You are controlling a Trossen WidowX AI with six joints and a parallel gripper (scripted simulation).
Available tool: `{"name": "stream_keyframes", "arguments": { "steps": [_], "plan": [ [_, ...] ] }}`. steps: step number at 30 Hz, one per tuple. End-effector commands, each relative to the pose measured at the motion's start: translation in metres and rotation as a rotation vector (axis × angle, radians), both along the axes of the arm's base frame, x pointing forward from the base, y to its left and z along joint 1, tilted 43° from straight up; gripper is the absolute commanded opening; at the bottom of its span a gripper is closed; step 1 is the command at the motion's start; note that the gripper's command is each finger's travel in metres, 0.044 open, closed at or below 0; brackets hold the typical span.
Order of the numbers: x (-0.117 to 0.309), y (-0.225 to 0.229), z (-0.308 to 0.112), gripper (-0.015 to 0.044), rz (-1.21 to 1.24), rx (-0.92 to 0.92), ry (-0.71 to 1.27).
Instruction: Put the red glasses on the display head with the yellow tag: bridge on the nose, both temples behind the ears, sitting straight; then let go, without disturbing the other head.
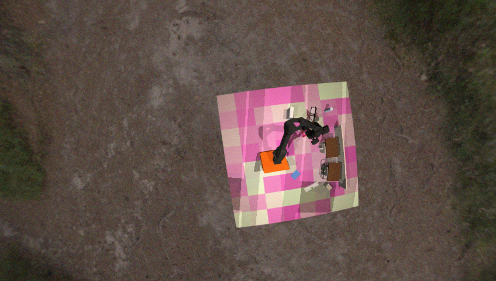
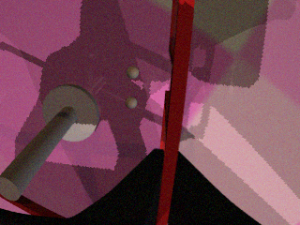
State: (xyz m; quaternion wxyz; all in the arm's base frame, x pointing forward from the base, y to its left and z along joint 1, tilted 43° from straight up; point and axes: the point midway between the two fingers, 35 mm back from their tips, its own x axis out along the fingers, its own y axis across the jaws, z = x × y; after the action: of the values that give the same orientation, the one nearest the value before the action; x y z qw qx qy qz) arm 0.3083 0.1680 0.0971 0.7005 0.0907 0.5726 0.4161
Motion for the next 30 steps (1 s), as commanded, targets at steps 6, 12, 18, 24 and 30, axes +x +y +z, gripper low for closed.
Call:
{"name": "stream_keyframes", "arguments": {
  "steps": [6, 12, 18, 24, 30],
  "plan": [
    [0.006, 0.000, -0.001, 0.0000, 0.005, 0.002, 0.001],
    [0.009, 0.001, 0.000, 0.0000, 0.005, 0.002, 0.000],
    [0.012, 0.001, 0.000, 0.0000, 0.005, 0.002, 0.000],
    [0.015, 0.001, 0.000, 0.0000, 0.005, 0.002, 0.000],
    [0.018, 0.002, 0.001, 0.0000, 0.005, 0.002, 0.000]
  ]
}}
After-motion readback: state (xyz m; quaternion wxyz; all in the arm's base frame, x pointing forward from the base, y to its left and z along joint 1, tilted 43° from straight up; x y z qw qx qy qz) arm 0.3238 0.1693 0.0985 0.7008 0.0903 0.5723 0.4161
